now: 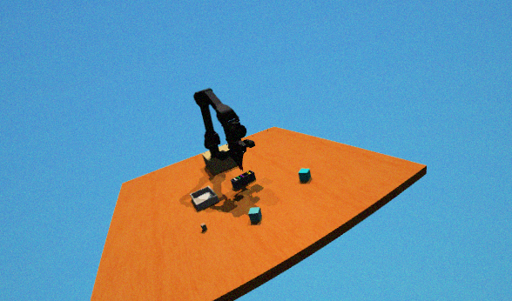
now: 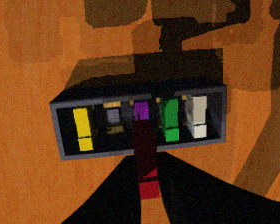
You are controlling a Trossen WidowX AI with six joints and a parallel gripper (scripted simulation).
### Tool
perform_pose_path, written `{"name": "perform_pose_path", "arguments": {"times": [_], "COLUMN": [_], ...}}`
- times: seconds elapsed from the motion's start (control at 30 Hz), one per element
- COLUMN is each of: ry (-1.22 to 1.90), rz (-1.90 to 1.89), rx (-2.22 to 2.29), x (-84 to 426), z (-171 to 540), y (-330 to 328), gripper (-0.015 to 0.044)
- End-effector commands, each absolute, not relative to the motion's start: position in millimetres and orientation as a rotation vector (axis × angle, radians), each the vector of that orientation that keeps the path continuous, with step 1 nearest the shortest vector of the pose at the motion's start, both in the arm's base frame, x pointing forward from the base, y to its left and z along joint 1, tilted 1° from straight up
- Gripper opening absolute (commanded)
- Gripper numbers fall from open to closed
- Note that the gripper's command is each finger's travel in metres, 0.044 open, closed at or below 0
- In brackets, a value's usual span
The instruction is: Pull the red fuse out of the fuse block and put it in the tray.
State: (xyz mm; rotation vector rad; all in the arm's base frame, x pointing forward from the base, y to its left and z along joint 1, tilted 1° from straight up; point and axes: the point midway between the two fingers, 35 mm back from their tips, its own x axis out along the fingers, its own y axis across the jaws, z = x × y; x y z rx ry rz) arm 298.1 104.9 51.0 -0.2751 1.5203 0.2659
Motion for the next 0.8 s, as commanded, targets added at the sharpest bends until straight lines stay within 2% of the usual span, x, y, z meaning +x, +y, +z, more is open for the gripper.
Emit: {"name": "perform_pose_path", "arguments": {"times": [0.0, 0.77], "ry": [1.520, 1.520], "rz": [0.264, 0.256], "rx": [-0.271, -0.279], "x": [309, 343], "z": [52, 54], "y": [87, -43], "gripper": [0.0000, 0.0000]}}
